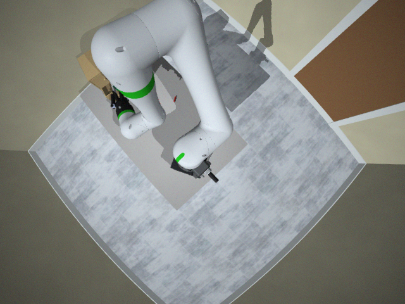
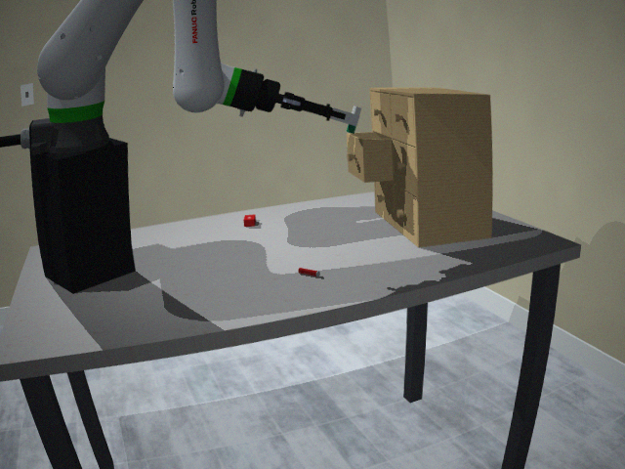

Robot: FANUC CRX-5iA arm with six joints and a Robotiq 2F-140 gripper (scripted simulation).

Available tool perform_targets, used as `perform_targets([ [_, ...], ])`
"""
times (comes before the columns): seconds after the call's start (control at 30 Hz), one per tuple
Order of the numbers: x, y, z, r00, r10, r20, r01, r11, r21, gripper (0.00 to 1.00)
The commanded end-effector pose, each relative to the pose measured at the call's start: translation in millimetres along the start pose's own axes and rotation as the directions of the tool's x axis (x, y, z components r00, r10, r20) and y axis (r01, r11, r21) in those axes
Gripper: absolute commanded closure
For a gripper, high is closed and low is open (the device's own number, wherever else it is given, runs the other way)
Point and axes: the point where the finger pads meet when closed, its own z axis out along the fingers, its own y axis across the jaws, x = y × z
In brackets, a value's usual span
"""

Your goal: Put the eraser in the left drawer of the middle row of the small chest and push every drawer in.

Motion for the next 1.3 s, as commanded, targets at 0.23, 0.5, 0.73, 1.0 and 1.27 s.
perform_targets([
  [0.23,9.5,-0.3,26.8,1.000,0.000,0.000,0.000,1.000,0.000,0.89],
  [0.5,13.2,-0.3,37.0,1.000,0.000,0.000,0.000,1.000,0.000,0.89],
  [0.73,14.6,-0.3,40.8,1.000,0.000,0.000,0.000,1.000,0.000,0.89],
  [1.0,14.8,-0.3,41.2,1.000,0.000,0.000,0.000,1.000,0.000,0.89],
  [1.27,14.8,-0.3,41.2,1.000,0.000,0.000,0.000,1.000,0.000,0.89],
])
